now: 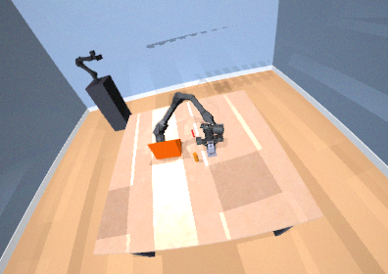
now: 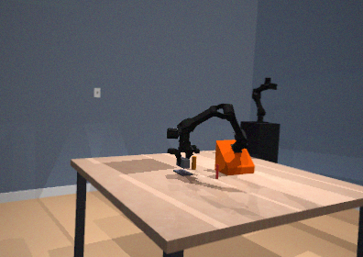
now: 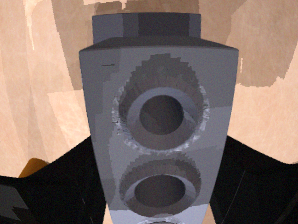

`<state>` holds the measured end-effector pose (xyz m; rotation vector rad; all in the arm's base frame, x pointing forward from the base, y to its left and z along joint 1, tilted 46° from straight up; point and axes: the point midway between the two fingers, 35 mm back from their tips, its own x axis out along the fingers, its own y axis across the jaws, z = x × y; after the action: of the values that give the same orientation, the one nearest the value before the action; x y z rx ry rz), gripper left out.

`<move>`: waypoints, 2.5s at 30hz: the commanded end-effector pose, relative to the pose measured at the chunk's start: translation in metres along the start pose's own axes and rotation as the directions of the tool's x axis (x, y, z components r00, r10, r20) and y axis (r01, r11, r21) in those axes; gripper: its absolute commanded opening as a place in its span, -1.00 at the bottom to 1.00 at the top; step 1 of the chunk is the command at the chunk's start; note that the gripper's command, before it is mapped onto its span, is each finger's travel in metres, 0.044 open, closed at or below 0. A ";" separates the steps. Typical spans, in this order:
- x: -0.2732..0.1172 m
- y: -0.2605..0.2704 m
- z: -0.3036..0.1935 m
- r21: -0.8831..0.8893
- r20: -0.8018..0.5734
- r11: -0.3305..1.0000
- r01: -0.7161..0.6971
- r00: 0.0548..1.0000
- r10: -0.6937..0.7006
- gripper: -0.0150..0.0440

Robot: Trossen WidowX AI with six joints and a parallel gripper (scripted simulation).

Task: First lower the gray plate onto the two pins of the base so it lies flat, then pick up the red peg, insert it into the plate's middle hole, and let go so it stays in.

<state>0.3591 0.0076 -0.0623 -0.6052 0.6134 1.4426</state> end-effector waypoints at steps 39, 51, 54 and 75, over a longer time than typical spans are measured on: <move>0.023 0.000 0.000 0.000 0.002 1.000 0.000 1.000 0.000 0.58; 0.017 -0.001 -0.001 0.002 0.000 1.000 0.000 1.000 0.000 1.00; -0.013 -0.004 -0.003 0.009 -0.007 1.000 0.003 1.000 -0.003 1.00; -0.101 0.008 0.029 0.384 -0.004 0.923 -0.002 1.000 0.003 1.00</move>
<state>0.3552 -0.0576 0.0109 -0.4736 0.7267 1.3712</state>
